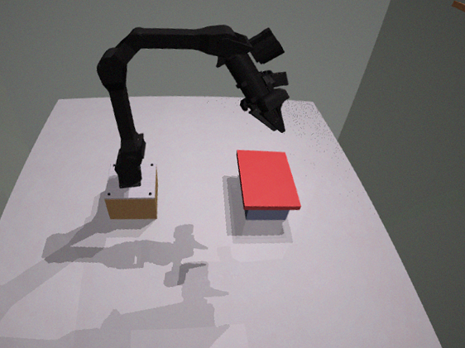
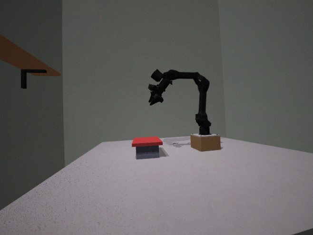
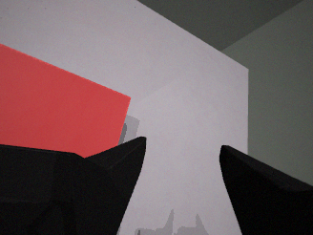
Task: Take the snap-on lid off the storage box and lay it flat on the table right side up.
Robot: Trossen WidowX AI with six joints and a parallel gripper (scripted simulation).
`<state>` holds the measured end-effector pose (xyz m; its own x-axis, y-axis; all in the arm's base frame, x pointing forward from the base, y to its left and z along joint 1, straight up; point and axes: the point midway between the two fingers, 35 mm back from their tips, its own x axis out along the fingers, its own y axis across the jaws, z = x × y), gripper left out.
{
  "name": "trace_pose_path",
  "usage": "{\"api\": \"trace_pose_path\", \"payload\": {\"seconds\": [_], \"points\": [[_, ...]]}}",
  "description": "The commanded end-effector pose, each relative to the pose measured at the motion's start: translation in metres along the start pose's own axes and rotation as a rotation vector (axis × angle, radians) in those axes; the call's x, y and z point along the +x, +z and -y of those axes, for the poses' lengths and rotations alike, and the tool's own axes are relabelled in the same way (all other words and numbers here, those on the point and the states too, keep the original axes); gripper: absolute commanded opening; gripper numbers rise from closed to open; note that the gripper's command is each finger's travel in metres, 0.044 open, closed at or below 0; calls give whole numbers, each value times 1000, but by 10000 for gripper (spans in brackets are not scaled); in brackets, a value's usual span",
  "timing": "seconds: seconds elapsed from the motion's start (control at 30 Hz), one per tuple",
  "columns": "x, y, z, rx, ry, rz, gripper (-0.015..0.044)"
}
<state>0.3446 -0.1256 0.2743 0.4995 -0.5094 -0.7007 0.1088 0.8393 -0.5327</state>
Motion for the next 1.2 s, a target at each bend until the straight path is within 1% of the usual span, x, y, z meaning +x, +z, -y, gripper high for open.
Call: {"api": "trace_pose_path", "payload": {"seconds": [0.0,0.47,0.63,0.9,0.97,1.17], "points": [[1,-35,-61,779,164,94,235],[7,-71,-108,1376,328,64,235],[10,-88,-127,1628,404,21,235],[15,-113,-154,1956,506,-68,235],[16,-116,-157,1998,519,-83,235],[16,-116,-157,1998,519,-83,235]]}}
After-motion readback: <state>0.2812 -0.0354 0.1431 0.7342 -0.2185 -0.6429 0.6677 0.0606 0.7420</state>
